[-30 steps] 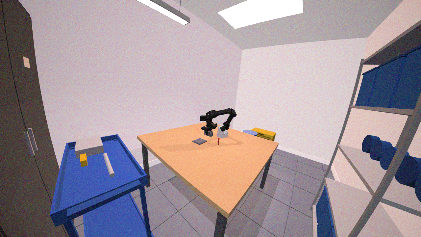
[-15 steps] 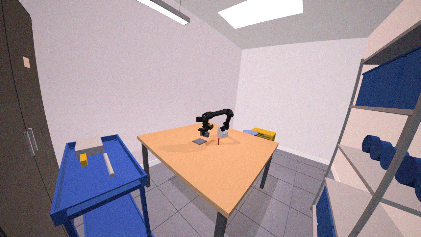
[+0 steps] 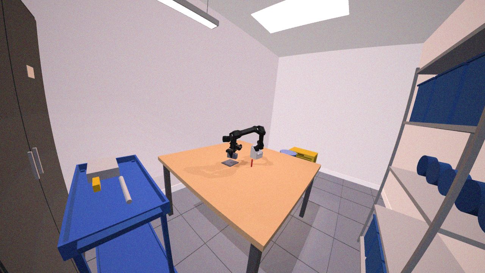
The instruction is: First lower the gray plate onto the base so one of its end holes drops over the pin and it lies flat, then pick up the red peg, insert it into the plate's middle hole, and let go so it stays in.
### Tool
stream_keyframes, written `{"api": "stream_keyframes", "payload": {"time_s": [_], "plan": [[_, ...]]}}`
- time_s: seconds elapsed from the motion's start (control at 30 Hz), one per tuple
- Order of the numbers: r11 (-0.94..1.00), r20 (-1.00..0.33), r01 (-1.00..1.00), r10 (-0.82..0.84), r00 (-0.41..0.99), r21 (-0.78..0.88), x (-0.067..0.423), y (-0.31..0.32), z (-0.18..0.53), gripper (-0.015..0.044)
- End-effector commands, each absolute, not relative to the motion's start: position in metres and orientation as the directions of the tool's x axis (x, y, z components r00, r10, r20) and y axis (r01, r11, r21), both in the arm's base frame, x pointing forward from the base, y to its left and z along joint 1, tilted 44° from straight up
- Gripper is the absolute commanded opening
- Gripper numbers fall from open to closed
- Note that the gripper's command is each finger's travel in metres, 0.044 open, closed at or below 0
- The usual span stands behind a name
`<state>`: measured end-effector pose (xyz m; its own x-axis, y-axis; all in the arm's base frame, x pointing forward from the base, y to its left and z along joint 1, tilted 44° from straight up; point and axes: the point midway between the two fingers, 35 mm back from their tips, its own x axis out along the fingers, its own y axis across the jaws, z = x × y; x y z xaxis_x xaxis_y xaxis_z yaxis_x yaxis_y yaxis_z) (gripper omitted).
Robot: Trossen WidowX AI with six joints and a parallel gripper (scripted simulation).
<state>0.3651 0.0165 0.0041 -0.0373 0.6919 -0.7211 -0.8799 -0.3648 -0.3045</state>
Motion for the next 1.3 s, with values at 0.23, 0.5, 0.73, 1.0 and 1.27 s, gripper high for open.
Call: {"api": "stream_keyframes", "payload": {"time_s": [0.23, 0.5, 0.73, 1.0, 1.27], "plan": [[-0.427, -0.723, -0.828, 0.690, -0.040, -0.362, 0.365, 0.007, -0.031, 0.0000], [-0.435, -0.722, -0.821, 0.690, -0.040, -0.370, 0.366, 0.006, -0.034, 0.0000], [-0.435, -0.722, -0.821, 0.690, -0.040, -0.370, 0.365, 0.006, -0.035, 0.0000], [-0.435, -0.722, -0.821, 0.690, -0.040, -0.370, 0.365, 0.006, -0.035, 0.0000], [-0.435, -0.722, -0.821, 0.690, -0.040, -0.370, 0.365, 0.010, -0.041, 0.0000]]}}
